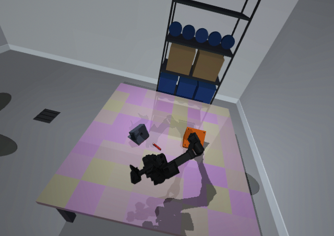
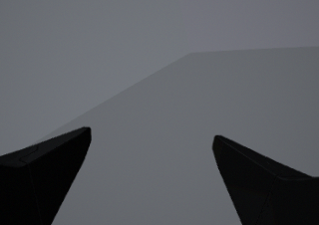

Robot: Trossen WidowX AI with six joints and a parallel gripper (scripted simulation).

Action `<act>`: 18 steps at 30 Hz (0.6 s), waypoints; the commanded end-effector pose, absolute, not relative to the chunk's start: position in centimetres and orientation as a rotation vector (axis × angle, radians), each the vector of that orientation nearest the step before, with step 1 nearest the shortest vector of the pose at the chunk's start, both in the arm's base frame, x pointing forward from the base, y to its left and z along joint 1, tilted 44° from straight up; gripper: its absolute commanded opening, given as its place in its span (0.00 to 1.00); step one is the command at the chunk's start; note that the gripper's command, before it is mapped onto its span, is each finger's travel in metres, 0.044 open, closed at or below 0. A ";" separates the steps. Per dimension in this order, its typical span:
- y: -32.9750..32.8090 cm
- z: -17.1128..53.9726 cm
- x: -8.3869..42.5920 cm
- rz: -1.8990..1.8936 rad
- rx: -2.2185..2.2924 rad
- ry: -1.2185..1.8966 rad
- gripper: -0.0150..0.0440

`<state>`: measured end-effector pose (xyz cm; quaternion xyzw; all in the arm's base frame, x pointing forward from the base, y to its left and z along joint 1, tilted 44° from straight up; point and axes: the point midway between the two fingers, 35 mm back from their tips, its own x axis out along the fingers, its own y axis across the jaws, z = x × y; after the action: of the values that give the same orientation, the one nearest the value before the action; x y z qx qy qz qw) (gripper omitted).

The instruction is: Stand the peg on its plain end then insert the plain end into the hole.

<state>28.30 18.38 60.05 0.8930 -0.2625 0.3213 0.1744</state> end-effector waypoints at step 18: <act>21.9 57.7 34.1 0.729 2.021 -0.569 1.00</act>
<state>32.98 21.32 58.44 0.8323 -0.2382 0.3010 0.3998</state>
